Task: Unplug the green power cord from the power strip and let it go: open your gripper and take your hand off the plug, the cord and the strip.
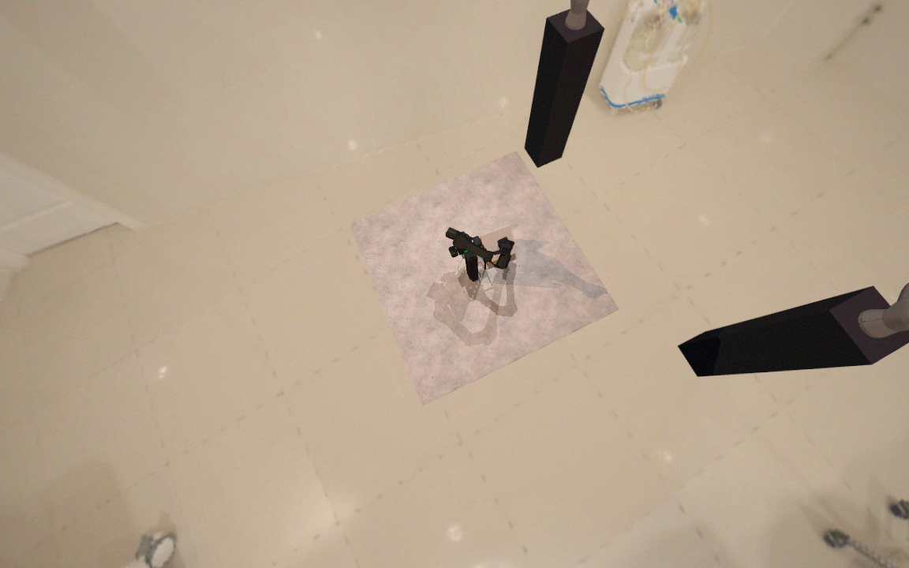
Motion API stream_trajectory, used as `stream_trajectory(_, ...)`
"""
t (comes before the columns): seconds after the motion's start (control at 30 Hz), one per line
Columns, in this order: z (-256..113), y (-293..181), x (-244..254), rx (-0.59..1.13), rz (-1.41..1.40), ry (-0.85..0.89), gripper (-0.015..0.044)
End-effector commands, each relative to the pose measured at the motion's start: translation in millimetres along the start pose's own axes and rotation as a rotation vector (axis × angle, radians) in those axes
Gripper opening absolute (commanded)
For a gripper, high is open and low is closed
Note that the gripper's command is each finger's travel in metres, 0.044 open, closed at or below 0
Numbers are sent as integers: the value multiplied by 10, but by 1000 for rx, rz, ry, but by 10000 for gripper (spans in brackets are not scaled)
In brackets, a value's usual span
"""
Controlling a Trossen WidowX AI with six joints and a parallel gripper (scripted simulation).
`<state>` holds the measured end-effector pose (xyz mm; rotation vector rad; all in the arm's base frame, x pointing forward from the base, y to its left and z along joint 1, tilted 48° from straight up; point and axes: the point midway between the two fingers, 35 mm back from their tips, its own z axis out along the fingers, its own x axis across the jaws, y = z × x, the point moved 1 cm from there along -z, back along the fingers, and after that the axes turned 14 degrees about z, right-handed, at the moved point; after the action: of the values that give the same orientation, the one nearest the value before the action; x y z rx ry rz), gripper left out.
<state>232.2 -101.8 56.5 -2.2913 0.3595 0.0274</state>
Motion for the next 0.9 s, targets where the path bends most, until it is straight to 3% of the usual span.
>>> stream_trajectory(0.0, -6, 3, -4, 0, 3, -1, 48)
stream_trajectory(0.17, -6, 5, -3, 0, 3, -1, 0)
stream_trajectory(0.87, -29, 297, 91, -3, 4, 3, 0)
